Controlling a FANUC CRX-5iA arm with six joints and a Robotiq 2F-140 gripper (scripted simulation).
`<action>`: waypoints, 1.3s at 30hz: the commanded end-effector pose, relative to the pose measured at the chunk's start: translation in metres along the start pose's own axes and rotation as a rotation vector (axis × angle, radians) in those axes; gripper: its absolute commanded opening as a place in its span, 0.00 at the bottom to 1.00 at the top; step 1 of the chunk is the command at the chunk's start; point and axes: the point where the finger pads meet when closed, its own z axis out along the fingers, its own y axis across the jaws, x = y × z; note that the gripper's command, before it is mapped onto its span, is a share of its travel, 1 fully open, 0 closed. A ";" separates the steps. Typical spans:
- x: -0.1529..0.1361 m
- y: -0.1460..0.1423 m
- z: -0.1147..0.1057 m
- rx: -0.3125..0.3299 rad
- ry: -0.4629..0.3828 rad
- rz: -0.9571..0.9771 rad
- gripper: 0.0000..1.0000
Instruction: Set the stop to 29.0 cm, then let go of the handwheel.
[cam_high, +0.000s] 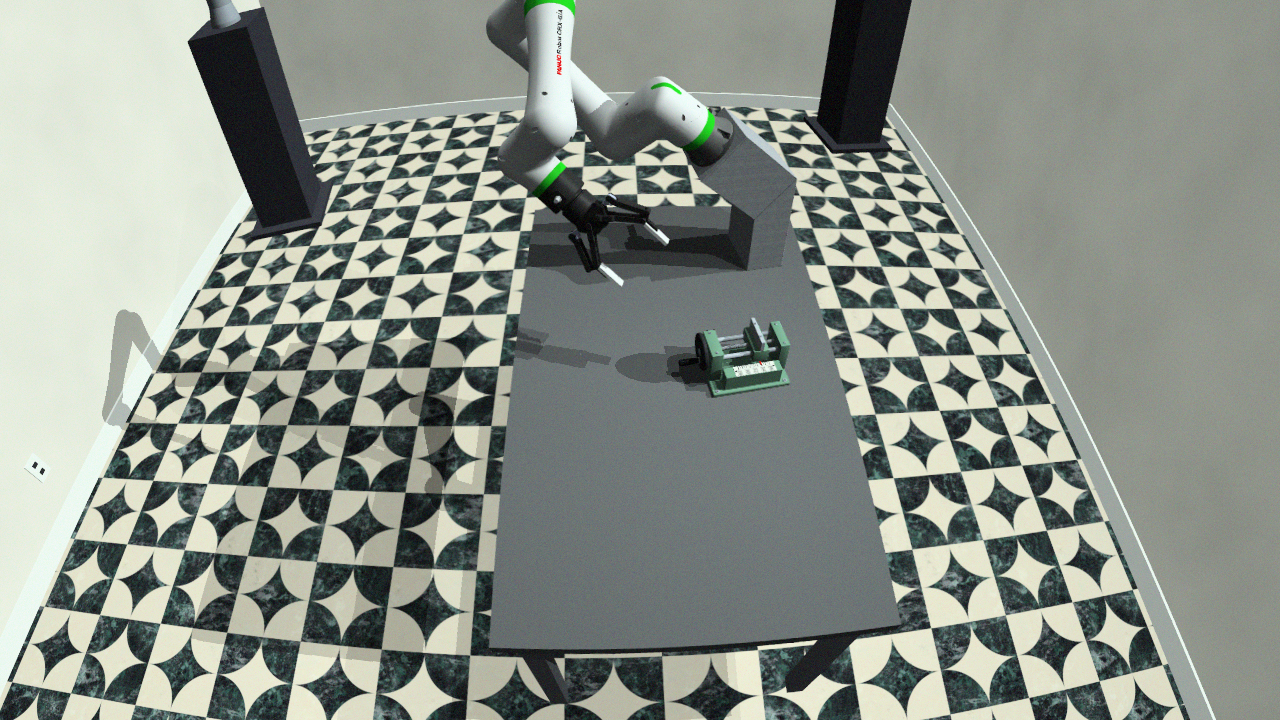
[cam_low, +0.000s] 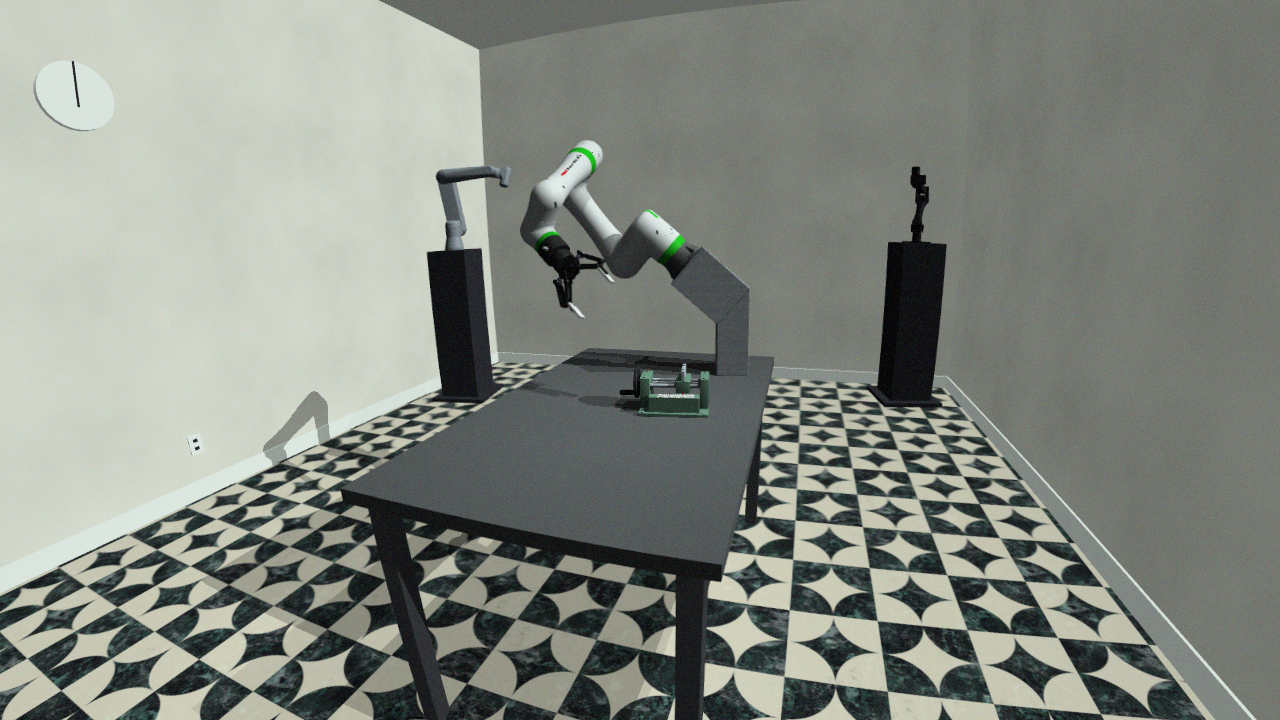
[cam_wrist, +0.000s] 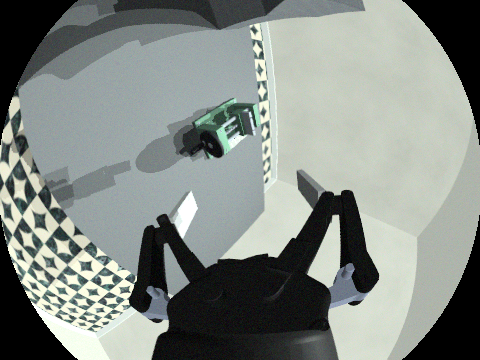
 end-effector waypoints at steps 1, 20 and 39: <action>0.016 -0.005 0.015 0.020 0.088 -0.082 1.00; 0.058 -0.042 0.084 0.167 0.626 -0.788 1.00; 0.002 -0.011 0.149 0.310 0.951 -1.570 1.00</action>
